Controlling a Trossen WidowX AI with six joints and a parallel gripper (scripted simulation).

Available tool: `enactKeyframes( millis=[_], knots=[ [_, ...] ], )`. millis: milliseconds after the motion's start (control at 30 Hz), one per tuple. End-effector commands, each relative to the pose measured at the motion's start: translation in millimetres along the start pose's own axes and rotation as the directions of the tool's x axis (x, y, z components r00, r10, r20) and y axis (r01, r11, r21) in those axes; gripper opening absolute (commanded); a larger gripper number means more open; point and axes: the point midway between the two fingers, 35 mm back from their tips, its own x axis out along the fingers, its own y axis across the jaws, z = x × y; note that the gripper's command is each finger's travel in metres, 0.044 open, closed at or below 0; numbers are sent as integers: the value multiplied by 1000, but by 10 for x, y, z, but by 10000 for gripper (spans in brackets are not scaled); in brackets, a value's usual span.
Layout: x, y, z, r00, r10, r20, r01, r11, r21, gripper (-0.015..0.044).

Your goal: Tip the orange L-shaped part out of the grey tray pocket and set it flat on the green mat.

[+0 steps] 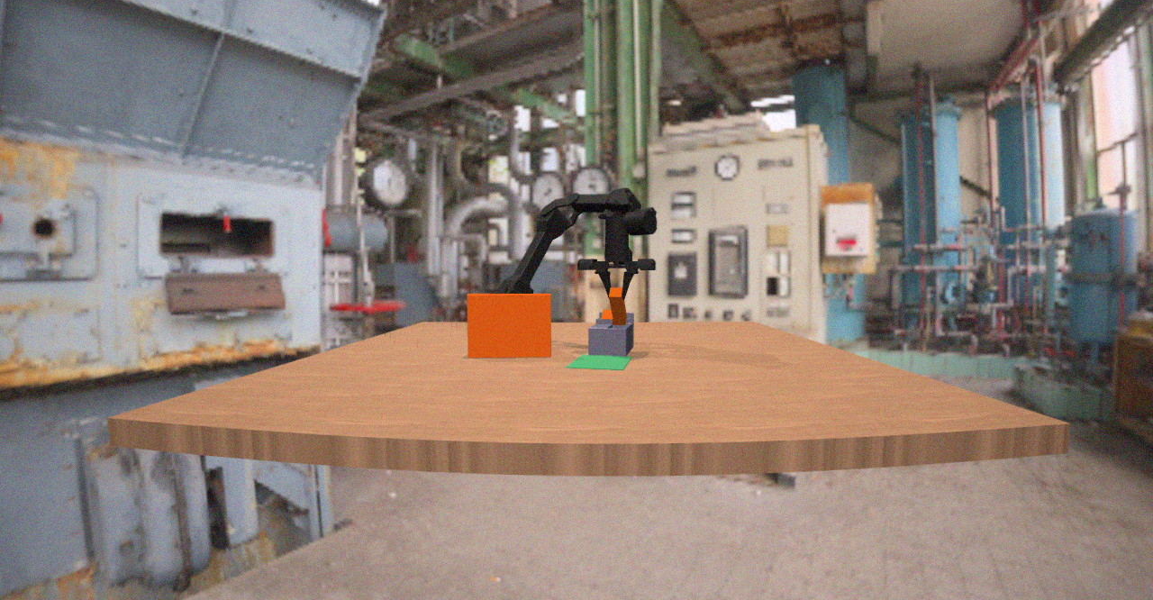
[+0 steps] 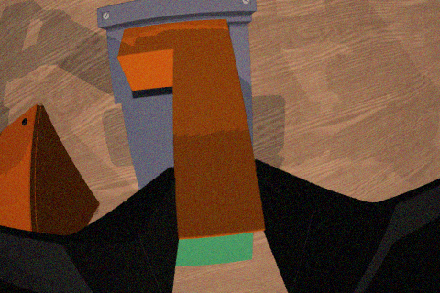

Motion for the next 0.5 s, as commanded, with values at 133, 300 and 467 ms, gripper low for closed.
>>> enactKeyframes(
  millis=[133,300,467],
  knots=[
    [-146,-16,-2,1000,-6,-6,6,1000,-10,0],
    [-224,-16,-2,1000,-6,-6,6,1000,-9,0],
    [-258,-14,-2,1000,-6,-6,6,1000,-9,0]
  ],
)
